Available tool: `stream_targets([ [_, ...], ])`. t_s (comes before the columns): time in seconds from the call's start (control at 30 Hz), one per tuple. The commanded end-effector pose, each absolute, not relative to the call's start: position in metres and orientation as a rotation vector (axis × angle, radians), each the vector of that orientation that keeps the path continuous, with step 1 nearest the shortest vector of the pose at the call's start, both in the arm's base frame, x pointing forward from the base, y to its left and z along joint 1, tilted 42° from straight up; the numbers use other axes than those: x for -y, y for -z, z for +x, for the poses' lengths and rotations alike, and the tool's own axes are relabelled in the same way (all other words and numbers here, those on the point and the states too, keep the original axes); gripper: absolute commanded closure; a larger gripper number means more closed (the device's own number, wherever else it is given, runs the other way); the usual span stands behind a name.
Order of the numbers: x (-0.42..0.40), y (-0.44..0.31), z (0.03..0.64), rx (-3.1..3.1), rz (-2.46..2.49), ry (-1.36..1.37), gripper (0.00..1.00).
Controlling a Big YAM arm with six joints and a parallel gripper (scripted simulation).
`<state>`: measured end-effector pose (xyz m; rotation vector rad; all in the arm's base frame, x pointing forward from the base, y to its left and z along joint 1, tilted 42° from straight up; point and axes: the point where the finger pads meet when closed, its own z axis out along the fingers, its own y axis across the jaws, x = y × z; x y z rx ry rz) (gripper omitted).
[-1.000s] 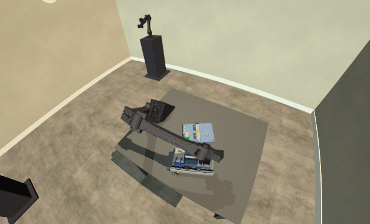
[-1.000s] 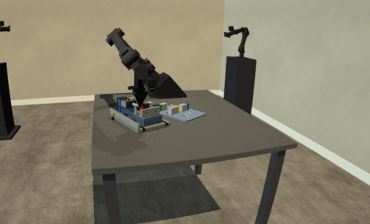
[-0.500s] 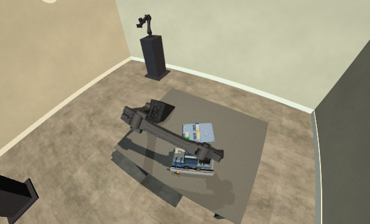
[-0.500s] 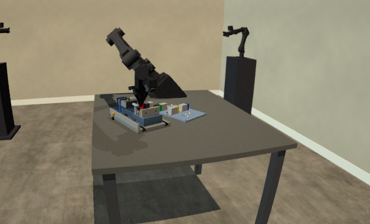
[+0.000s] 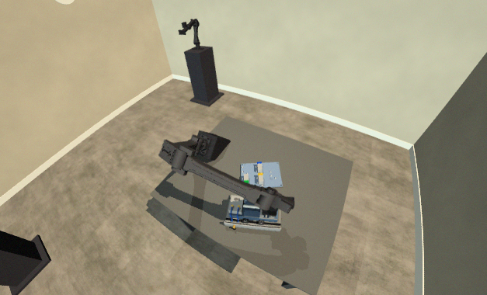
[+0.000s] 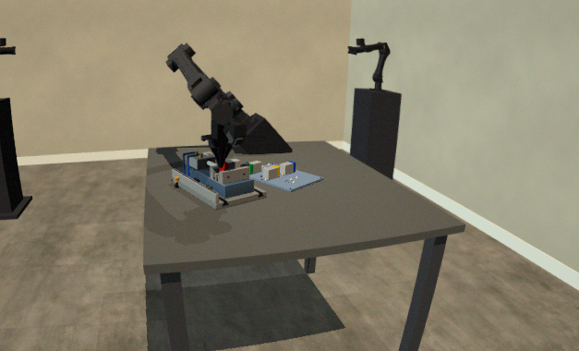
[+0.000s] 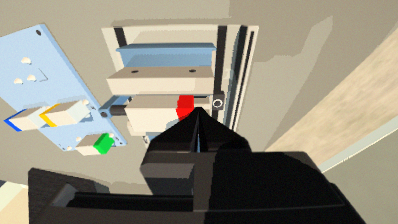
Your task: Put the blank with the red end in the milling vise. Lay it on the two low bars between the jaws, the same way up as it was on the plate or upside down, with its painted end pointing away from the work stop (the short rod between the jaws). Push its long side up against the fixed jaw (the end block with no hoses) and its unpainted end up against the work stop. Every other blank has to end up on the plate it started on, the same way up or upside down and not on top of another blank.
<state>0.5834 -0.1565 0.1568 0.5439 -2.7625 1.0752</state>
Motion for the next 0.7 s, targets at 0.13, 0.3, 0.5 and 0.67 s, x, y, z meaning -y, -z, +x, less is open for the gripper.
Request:
stream_targets([
  [0.13,0.1351,-0.1661,0.5872,2.791,0.574,-1.096,1.0],
  [0.3,0.135,-0.1663,0.5873,2.792,0.574,-1.097,1.0],
  [0.5,0.1349,-0.1664,0.5873,2.792,0.574,-1.097,1.0],
  [0.67,0.1349,-0.1664,0.5873,2.792,0.574,-1.097,1.0],
])
